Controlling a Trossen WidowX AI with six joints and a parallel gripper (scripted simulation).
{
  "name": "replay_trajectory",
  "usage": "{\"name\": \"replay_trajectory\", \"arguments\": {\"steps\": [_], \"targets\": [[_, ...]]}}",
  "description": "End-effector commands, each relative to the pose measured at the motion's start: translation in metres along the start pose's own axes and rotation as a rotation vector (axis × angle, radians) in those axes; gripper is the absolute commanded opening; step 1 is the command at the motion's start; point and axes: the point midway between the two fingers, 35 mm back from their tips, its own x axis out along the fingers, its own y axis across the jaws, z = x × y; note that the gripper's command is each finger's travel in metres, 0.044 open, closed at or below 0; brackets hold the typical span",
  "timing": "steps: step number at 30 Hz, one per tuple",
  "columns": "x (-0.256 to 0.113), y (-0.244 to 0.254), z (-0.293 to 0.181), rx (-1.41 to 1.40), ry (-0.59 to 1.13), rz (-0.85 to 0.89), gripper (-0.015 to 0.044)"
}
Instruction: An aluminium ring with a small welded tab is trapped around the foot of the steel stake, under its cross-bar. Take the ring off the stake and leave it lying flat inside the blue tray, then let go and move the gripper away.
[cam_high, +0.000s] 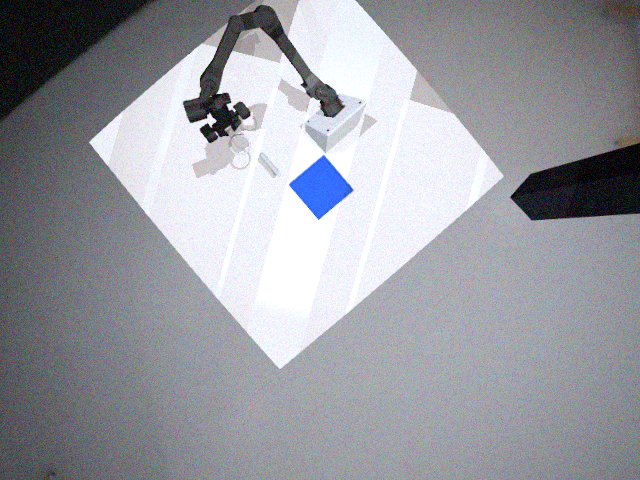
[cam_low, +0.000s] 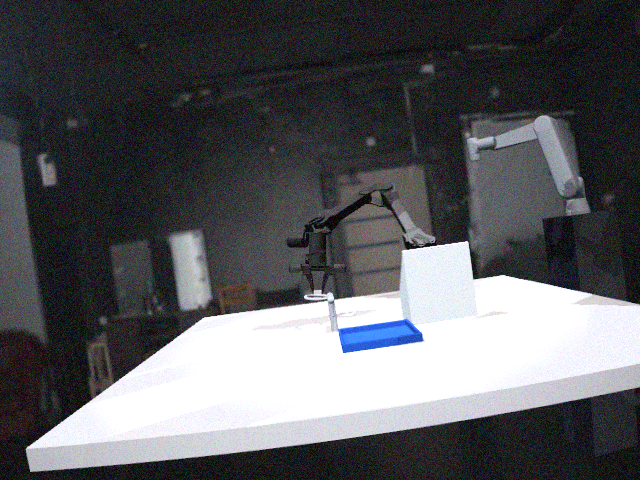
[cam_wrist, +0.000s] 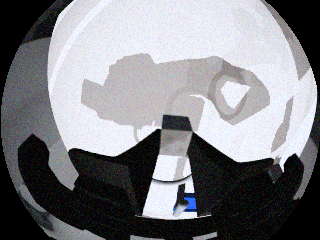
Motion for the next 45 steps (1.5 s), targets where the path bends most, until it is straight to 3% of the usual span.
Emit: {"name": "replay_trajectory", "arguments": {"steps": [1, 11, 20, 33, 39, 45], "targets": [[-0.007, 0.014, -0.025, 0.011, 0.037, 0.052, 0.0], [-0.023, 0.025, -0.126, -0.03, 0.167, 0.11, 0.0], [-0.043, -0.024, -0.265, -0.034, 0.236, 0.088, 0.0], [0.011, -0.149, -0.338, -0.047, 0.07, -0.14, 0.0], [0.013, -0.151, -0.338, -0.047, 0.066, -0.142, 0.0], [0.041, -0.155, -0.337, -0.047, 0.064, -0.142, 0.0]]}}
